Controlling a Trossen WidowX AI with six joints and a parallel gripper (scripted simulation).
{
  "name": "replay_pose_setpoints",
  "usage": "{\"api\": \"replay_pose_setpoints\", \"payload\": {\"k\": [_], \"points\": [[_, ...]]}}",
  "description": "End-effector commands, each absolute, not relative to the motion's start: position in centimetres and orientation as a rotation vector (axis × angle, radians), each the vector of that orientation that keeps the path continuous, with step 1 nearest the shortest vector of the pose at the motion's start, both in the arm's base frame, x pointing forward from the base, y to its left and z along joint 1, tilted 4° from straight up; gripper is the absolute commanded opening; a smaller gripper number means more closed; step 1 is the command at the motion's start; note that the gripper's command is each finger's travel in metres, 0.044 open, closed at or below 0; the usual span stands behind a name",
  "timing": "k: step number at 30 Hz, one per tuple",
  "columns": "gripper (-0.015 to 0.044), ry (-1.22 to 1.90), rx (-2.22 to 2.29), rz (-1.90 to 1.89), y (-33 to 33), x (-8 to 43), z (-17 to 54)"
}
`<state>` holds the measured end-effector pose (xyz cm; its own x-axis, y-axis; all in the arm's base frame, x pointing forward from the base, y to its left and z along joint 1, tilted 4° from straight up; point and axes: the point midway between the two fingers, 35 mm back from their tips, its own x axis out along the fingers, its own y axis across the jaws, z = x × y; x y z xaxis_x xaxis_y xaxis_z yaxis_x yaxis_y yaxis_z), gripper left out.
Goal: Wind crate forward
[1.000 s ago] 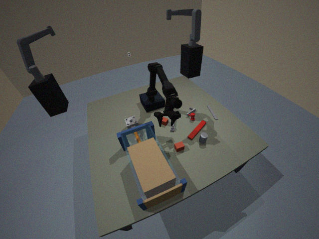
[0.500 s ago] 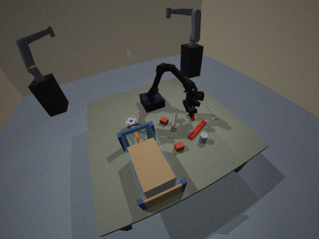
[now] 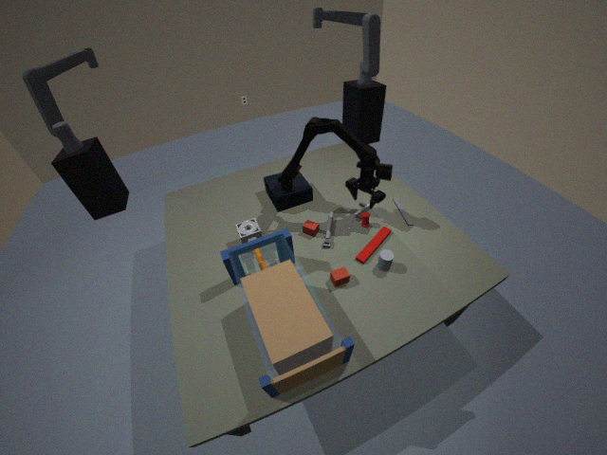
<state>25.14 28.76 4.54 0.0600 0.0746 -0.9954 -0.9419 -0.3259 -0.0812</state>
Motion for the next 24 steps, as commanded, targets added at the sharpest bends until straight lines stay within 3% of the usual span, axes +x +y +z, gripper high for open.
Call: {"api": "replay_pose_setpoints", "payload": {"k": [1,24], "points": [[0.044,0.921,-1.439,1.444,29.1,25.0,3.7],[0.044,0.921,-1.439,1.444,29.6,25.2,-1.4]]}}
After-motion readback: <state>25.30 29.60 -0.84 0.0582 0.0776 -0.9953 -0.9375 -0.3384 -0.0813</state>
